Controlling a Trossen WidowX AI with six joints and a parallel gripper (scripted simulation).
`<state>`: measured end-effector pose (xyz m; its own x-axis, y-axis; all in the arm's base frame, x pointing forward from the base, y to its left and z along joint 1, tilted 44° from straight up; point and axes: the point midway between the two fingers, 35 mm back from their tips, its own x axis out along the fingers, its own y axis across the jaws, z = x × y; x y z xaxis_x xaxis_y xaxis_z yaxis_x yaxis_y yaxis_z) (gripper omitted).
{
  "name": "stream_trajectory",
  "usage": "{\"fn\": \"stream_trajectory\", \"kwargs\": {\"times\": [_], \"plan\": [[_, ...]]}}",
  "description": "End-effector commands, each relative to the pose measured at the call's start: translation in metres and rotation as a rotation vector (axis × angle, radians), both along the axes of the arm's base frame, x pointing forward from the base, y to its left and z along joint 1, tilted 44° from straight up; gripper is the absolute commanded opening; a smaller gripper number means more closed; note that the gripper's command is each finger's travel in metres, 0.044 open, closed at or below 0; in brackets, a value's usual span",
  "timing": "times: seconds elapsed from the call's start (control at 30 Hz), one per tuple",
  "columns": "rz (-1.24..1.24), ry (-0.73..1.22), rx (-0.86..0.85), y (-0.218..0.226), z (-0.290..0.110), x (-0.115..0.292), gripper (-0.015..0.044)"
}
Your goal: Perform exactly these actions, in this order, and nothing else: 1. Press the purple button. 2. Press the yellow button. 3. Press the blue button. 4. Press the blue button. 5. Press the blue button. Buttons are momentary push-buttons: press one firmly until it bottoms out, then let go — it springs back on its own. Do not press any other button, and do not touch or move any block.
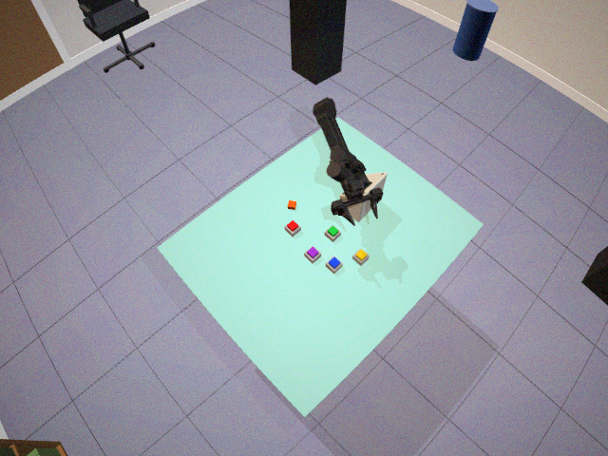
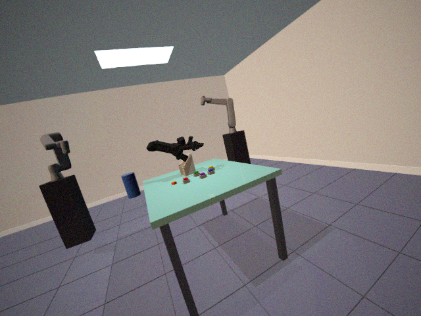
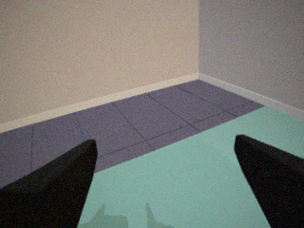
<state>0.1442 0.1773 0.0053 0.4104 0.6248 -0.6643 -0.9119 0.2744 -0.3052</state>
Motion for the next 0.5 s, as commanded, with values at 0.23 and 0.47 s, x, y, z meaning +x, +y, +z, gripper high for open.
{"fn": "stream_trajectory", "kwargs": {"times": [0.23, 0.47], "plan": [[-0.458, 0.239, -0.210, -0.023, -0.011, 0.053, 0.0400], [-0.946, 0.358, -0.444, -0.061, -0.014, 0.099, 0.0400]]}}
